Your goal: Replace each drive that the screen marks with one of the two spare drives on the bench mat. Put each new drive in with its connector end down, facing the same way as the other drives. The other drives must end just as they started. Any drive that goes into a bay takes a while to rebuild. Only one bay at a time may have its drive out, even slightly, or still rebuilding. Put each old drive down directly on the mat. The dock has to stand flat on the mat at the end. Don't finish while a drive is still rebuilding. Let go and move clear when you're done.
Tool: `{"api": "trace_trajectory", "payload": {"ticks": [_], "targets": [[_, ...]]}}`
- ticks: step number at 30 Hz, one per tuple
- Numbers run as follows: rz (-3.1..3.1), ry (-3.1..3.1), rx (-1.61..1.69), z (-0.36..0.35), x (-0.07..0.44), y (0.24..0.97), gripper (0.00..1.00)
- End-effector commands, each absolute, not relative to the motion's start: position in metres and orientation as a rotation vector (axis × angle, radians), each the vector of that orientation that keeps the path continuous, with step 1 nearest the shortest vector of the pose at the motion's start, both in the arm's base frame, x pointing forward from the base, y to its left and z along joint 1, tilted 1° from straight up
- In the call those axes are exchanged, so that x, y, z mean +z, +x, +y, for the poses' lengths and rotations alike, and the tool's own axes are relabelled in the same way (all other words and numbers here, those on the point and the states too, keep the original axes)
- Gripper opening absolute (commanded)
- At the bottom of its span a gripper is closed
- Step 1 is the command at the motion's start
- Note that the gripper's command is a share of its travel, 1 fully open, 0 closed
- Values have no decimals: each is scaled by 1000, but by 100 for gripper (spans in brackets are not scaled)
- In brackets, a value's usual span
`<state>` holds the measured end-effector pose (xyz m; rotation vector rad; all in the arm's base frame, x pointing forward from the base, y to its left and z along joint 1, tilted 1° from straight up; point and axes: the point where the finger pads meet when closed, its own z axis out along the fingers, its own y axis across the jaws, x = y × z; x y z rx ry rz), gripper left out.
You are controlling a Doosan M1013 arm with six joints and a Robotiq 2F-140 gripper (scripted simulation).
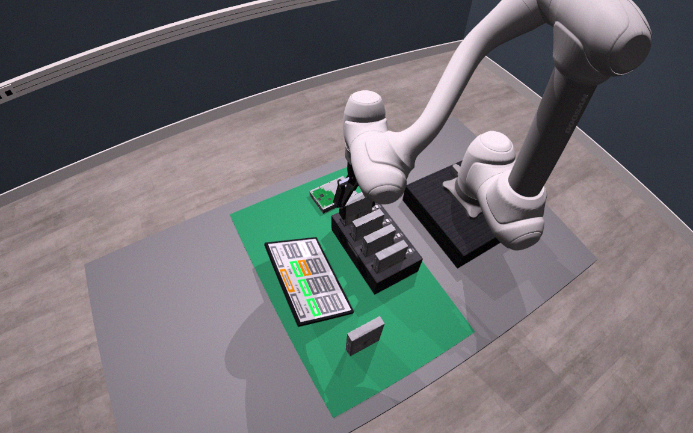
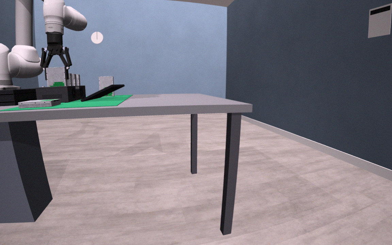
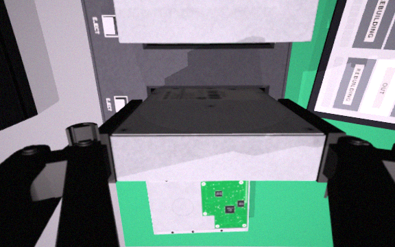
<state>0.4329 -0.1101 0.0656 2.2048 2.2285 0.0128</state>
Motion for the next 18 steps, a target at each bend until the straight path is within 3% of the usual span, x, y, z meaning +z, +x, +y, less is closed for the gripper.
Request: {"api": "trace_trajectory", "payload": {"ticks": [1,18], "targets": [[2228,2204,14,-110,64,434,10],[2228,2204,14,-110,51,434,10]]}}
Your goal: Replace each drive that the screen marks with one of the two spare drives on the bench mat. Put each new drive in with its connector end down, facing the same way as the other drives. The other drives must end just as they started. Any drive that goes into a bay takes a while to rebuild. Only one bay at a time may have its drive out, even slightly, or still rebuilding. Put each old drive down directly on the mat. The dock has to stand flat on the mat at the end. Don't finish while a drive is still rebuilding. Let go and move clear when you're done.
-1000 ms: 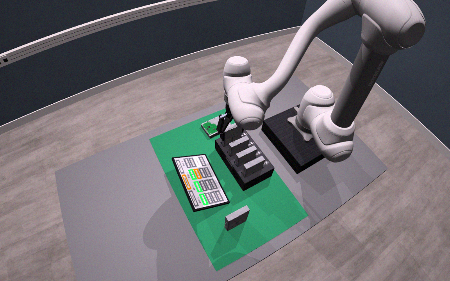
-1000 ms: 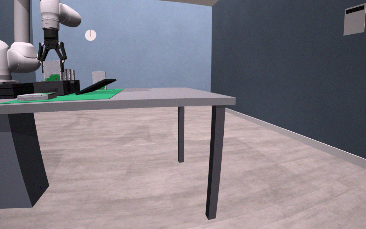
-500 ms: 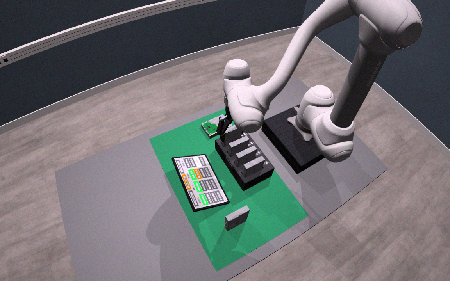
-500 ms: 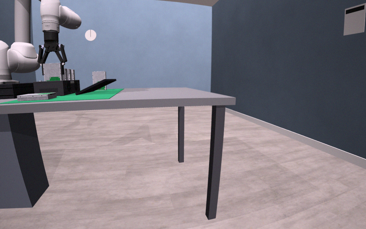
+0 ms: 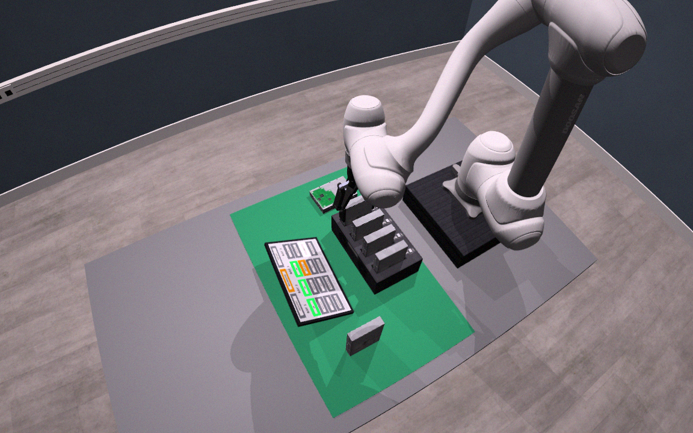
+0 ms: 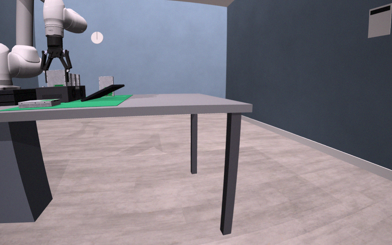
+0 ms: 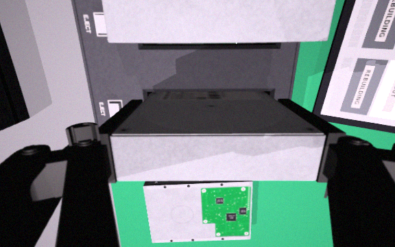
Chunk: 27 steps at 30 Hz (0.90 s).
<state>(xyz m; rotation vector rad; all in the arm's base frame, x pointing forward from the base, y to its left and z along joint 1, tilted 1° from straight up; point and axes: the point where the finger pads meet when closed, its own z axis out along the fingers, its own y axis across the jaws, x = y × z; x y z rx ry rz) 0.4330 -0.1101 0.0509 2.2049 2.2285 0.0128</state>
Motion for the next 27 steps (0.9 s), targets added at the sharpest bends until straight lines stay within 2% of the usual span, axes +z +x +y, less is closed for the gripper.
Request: {"api": "trace_trajectory", "payload": {"ticks": [1,27], "targets": [[2228,2204,14,-110,51,434,10],[2228,2204,14,-110,39,434,10]]}}
